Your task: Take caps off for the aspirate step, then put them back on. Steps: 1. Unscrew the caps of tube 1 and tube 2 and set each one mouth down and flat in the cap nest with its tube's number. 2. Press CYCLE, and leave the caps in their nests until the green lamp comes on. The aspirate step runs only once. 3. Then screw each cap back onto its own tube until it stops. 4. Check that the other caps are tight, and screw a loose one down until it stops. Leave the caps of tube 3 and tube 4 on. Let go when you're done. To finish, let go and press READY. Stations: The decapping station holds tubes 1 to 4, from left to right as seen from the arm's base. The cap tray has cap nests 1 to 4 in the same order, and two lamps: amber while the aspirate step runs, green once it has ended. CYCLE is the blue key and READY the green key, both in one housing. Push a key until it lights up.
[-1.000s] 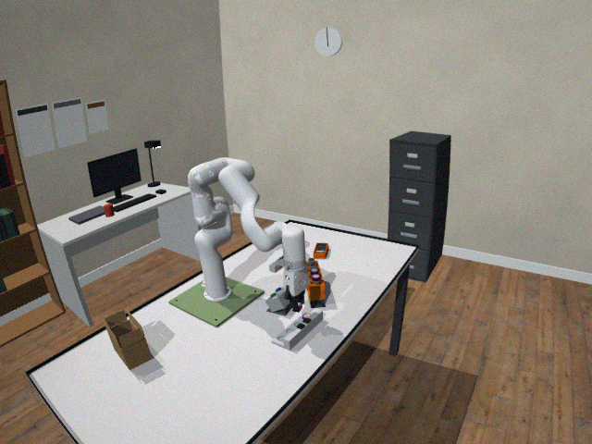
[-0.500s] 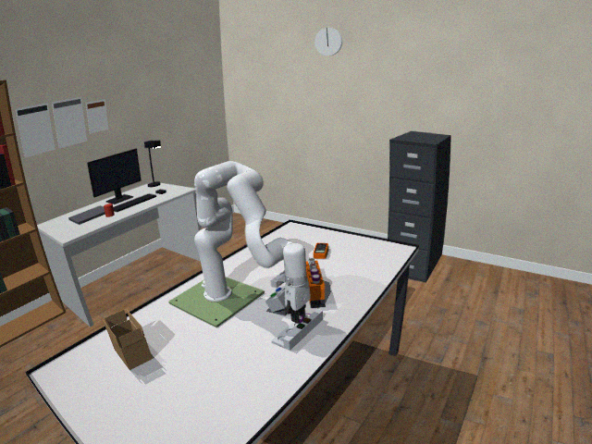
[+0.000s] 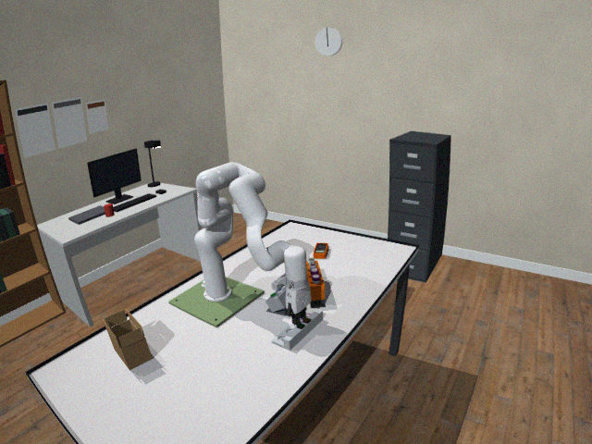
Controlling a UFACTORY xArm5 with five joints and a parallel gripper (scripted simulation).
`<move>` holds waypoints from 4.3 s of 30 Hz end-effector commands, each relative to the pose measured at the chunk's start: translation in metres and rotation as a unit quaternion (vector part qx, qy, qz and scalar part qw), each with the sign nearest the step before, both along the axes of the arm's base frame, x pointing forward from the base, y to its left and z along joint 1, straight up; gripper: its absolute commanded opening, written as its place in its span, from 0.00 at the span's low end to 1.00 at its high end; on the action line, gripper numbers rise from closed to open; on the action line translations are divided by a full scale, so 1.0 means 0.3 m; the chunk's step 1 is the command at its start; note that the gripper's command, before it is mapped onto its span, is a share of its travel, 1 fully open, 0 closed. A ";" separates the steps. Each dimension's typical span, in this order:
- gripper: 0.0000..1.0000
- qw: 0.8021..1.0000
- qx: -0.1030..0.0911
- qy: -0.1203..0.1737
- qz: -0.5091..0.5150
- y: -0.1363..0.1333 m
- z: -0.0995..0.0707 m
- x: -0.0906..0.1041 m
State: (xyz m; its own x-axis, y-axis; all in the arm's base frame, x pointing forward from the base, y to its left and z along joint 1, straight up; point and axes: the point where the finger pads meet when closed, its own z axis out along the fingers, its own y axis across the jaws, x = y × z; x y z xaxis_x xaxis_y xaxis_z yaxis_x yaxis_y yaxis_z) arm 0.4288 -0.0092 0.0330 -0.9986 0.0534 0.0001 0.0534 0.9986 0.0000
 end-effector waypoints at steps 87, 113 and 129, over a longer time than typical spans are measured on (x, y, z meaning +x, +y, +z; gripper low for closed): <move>0.46 1.000 -0.004 -0.002 0.000 0.002 0.320 -0.002; 0.00 0.981 -0.003 -0.002 -0.196 0.076 0.392 -0.114; 0.00 0.894 -0.003 -0.002 -0.448 0.169 0.342 -0.258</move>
State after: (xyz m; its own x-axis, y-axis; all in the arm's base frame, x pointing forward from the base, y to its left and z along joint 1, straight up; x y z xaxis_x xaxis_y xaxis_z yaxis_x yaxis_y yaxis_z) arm 0.3686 0.0290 0.1395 -0.7420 0.6703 0.0143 0.6701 0.7421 -0.0152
